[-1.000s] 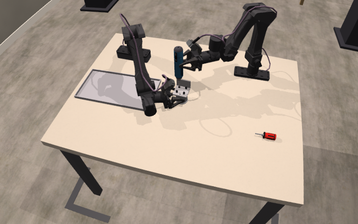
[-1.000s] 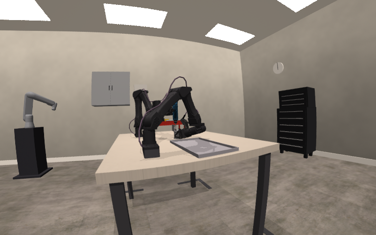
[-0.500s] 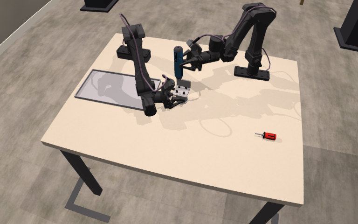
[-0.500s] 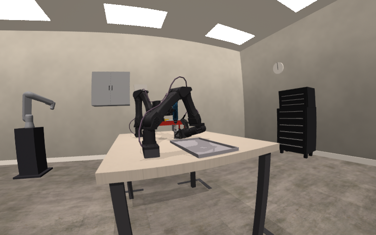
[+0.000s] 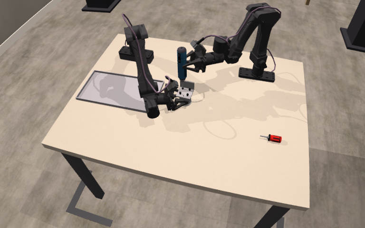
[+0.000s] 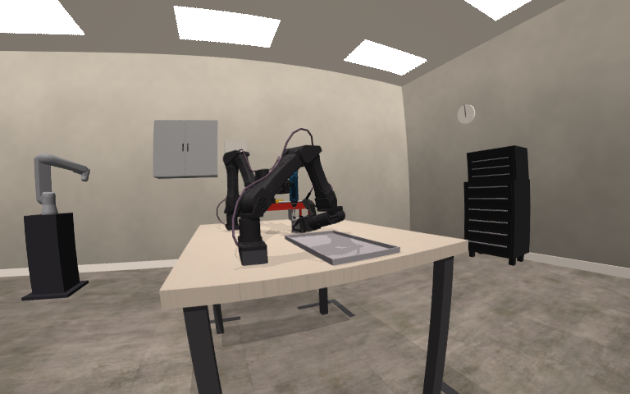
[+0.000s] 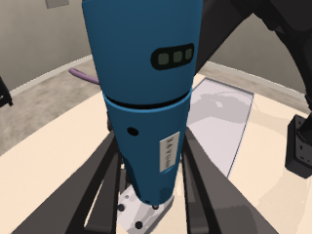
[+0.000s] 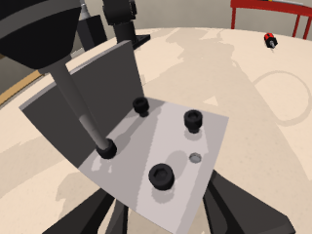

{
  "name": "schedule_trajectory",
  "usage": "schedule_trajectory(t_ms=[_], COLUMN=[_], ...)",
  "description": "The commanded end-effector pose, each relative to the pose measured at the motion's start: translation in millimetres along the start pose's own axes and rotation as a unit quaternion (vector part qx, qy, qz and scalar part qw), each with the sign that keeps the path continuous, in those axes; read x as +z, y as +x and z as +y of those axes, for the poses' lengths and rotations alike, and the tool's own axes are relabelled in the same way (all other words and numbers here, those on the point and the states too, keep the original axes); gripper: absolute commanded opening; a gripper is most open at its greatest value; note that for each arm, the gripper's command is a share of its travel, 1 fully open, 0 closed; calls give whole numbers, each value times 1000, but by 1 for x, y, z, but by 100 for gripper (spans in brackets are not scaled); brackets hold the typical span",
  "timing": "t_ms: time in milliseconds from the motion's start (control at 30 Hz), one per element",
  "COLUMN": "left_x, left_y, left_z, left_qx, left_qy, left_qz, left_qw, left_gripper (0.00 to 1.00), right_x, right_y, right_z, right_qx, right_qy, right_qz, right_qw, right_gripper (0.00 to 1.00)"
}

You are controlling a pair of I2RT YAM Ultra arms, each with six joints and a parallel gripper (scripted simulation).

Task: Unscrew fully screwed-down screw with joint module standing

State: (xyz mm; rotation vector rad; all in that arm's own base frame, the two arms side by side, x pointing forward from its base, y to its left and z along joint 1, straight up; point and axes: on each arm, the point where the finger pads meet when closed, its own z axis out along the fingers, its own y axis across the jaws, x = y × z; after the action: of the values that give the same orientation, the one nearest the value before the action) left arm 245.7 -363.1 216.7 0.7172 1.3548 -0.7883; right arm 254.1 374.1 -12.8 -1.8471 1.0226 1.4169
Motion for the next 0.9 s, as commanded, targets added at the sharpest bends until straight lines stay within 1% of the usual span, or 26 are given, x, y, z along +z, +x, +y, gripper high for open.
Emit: schedule_trajectory(t_ms=[0,167,233,333,400,467,600,733,867], left_x=[-2,-2,-2,-1,-1,1,-1,-3,0], left_y=[-4,-7,-1,-15,-15,-7,-8,-1,-16], left_z=[-1,-1,-1,-1,-1,-1,-1,-1,-2], left_qx=[-4,-4,-4,-4,-4,-4,-4,-4,-4], left_qy=[0,0,0,1,1,0,0,0,1], left_qz=[-16,-23,-18,-35,-35,-28,-32,-27,-47], left_qw=[1000,1000,1000,999,999,1000,999,1000,999], left_gripper=[42,42,42,42,42,42,42,42,42], right_x=[2,2,2,2,2,2,2,2,2], right_y=[-12,-12,-12,-12,-12,-12,-12,-12,-12], right_z=[-5,-5,-5,-5,-5,-5,-5,-5,-5], right_qx=[-13,-13,-13,-13,-13,-13,-13,-13,-13], right_qy=[-4,-4,-4,-4,-4,-4,-4,-4,-4], right_qz=[-15,-15,-15,-15,-15,-15,-15,-15,-15], right_qw=[1000,1000,1000,1000,1000,1000,1000,1000,1000], right_gripper=[59,59,59,59,59,59,59,59,59])
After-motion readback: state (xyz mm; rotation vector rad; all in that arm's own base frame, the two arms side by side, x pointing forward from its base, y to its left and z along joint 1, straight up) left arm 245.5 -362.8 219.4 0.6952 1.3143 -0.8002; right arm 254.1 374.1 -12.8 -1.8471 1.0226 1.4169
